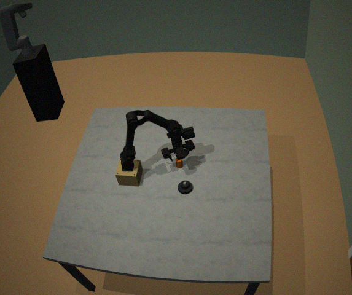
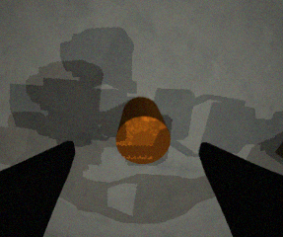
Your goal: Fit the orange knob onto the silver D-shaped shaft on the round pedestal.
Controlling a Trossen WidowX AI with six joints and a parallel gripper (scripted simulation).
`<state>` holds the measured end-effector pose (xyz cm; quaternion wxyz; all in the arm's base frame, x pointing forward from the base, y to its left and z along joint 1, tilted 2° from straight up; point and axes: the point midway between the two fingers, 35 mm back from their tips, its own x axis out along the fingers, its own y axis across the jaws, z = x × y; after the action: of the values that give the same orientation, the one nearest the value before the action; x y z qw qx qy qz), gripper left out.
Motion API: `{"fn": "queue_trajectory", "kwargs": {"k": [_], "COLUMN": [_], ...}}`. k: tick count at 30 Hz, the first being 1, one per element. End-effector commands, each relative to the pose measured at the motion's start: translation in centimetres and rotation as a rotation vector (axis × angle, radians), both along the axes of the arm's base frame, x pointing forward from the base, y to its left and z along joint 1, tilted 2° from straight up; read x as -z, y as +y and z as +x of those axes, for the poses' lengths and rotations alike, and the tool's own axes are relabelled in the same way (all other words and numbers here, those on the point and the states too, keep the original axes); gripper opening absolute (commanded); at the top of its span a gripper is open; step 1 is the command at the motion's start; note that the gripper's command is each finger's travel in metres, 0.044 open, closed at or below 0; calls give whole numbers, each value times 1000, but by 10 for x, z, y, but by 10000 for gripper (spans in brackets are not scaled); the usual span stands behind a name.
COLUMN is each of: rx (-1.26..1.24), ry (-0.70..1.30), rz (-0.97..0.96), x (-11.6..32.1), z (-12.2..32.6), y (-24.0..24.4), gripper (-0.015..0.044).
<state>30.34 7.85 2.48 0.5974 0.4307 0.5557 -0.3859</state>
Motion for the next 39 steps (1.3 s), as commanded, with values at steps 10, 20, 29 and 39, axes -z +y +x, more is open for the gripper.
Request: {"fn": "queue_trajectory", "kwargs": {"k": [10, 20, 29, 39], "rx": [5, 5, 5, 5], "ry": [12, 12, 12, 13], "rz": [-6, -6, -6, -6], "x": [25, 41, 55, 61], "z": [0, 1, 1, 1], "y": [0, 0, -1, -1], "gripper": [440, 440, 440, 309]}}
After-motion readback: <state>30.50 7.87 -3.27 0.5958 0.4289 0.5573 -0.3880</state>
